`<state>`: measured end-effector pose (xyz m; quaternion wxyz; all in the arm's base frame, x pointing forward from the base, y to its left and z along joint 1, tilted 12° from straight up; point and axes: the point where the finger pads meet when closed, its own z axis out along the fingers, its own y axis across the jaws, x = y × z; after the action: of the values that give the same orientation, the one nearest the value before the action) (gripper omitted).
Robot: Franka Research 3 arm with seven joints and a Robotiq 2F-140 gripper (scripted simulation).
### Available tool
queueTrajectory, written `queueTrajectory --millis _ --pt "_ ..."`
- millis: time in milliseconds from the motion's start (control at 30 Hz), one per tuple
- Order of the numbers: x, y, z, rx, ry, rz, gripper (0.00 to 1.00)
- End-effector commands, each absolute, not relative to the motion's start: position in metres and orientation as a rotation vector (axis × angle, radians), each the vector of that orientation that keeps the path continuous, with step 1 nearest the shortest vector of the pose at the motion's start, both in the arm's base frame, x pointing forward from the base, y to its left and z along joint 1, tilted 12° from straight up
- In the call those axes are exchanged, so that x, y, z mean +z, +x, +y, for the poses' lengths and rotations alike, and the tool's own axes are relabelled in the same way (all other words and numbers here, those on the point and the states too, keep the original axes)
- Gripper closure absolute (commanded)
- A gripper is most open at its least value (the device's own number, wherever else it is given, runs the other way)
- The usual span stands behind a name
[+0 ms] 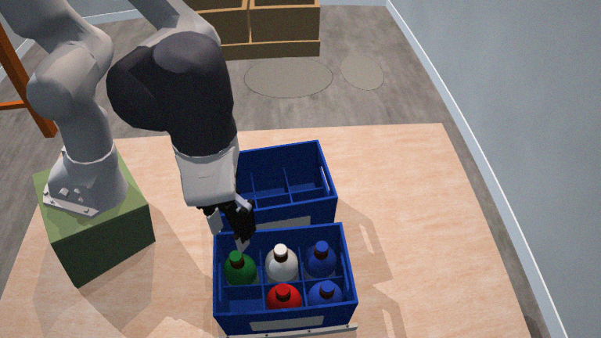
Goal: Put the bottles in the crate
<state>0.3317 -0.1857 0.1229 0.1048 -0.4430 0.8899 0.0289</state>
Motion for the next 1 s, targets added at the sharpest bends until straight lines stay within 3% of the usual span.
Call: queueTrajectory --millis 0,967 --pt "0.124 0.335 -0.187 0.067 -1.168 2.688 0.62" --pt "0.106 0.338 -0.185 0.067 -1.168 2.688 0.62"
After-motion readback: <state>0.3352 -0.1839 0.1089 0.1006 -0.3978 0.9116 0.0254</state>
